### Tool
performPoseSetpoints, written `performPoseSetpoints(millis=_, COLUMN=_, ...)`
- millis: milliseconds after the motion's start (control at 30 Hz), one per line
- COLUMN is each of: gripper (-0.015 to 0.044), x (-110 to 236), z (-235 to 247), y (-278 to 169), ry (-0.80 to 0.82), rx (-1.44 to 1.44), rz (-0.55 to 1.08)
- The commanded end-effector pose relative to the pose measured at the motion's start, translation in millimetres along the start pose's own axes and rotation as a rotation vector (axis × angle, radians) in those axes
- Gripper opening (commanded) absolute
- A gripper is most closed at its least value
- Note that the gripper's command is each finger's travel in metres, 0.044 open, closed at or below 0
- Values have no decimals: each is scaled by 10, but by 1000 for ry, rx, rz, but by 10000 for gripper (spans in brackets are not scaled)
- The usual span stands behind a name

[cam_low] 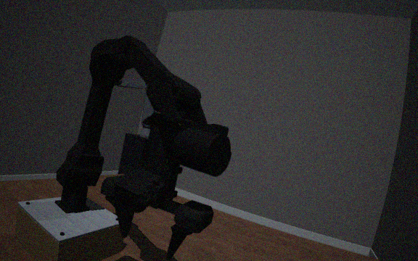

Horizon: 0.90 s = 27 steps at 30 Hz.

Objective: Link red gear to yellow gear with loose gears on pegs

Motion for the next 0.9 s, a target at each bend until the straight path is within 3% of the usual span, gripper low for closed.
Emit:
performPoseSetpoints(millis=0, gripper=440, x=6, z=4, y=-9, ry=1, rx=3, rz=0)
performPoseSetpoints(millis=167, gripper=440, x=41, z=169, y=-341, ry=20, rx=26, rz=-7)
performPoseSetpoints(millis=433, gripper=440, x=203, z=359, y=-1395, ry=21, rx=24, rz=12)
performPoseSetpoints(millis=767, gripper=440, x=452, z=-22, y=-2758, ry=1, rx=4, rz=30)
performPoseSetpoints(millis=867, gripper=440, x=490, z=-133, y=-2937, ry=-2, rx=1, rz=32)
Point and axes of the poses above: the point midway between the two fingers, 35 mm back from their tips, its own x axis back along the fingers, its own z axis across the jaws, y = z × x, the point moved 7 cm from there along x, back along the fingers, and after that the axes turned 7 degrees about x, right-handed, at the moved point
